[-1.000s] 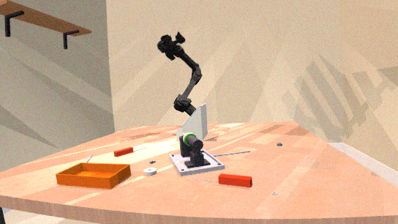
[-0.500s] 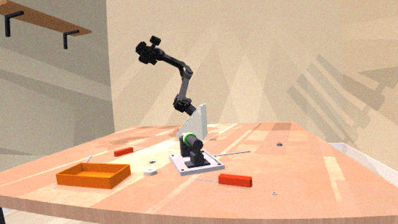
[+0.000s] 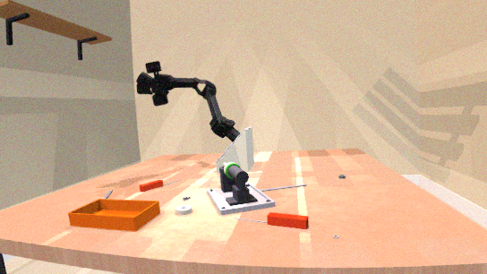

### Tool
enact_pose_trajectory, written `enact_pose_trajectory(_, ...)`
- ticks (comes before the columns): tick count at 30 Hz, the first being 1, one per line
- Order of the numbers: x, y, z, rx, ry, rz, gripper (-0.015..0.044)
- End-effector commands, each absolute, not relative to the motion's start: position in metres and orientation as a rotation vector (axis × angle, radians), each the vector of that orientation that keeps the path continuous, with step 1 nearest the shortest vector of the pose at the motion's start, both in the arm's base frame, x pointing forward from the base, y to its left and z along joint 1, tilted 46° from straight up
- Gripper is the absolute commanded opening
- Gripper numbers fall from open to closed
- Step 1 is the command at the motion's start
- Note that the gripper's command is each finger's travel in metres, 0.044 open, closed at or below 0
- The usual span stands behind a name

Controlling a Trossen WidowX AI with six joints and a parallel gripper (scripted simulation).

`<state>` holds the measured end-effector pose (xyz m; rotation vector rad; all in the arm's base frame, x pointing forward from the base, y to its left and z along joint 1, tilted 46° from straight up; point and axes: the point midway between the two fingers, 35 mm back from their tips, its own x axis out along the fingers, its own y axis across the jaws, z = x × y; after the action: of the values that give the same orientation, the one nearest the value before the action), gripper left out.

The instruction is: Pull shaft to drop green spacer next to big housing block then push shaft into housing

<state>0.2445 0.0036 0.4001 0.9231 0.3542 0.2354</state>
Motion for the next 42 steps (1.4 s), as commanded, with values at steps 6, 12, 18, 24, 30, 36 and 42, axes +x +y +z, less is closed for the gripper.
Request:
enact_pose_trajectory(6,0.343,-0.028,0.291,1.305,0.451,-0.006,0.0440)
enact_pose_trajectory(12,0.382,-0.030,0.194,1.571,0.468,-0.217,0.0440)
enact_pose_trajectory(18,0.383,-0.022,0.090,1.828,0.428,-0.461,0.0440)
enact_pose_trajectory(24,0.341,-0.016,0.002,2.072,0.293,-0.727,0.0440)
enact_pose_trajectory(30,0.327,-0.016,-0.014,2.124,0.247,-0.787,0.0440)
enact_pose_trajectory(36,0.328,-0.018,-0.012,2.124,0.247,-0.787,0.0440)
enact_pose_trajectory(42,0.328,-0.018,-0.012,2.124,0.247,-0.787,0.0440)
